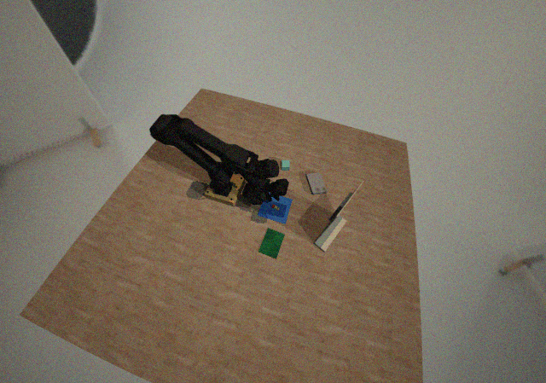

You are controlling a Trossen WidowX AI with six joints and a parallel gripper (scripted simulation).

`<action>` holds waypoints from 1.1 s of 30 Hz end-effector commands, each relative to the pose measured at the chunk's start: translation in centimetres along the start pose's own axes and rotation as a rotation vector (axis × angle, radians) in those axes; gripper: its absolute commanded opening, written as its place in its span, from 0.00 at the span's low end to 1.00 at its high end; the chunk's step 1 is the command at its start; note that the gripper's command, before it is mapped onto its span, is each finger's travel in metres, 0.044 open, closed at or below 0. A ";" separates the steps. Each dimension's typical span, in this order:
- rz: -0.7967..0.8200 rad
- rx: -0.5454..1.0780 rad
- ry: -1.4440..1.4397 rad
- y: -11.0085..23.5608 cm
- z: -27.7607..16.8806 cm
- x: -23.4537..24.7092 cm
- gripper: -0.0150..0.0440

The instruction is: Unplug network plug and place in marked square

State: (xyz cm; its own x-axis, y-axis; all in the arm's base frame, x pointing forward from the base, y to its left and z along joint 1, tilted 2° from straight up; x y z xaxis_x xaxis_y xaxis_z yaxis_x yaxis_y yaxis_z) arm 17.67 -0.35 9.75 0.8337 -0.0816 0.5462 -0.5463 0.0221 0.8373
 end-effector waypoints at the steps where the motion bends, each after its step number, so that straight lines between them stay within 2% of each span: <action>1: 0.009 -0.004 -0.005 0.6 0.0 0.6 0.52; 33: 0.008 -0.003 -0.005 4.4 -0.2 2.8 0.52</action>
State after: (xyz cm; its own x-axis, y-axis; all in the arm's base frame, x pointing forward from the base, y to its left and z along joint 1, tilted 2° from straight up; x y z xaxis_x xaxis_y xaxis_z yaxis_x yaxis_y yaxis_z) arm 17.56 -0.26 14.23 0.8341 -0.0810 0.5457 -0.5459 0.0216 0.8376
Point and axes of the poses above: the point midway between the two fingers, 35 mm back from their tips, its own y axis back along the fingers, its own x axis across the jaws, z = x × y, the point moved 6 cm from there along y, back along the fingers, and after that the axes turned 4 degrees about -y, right-handed, at the moved point
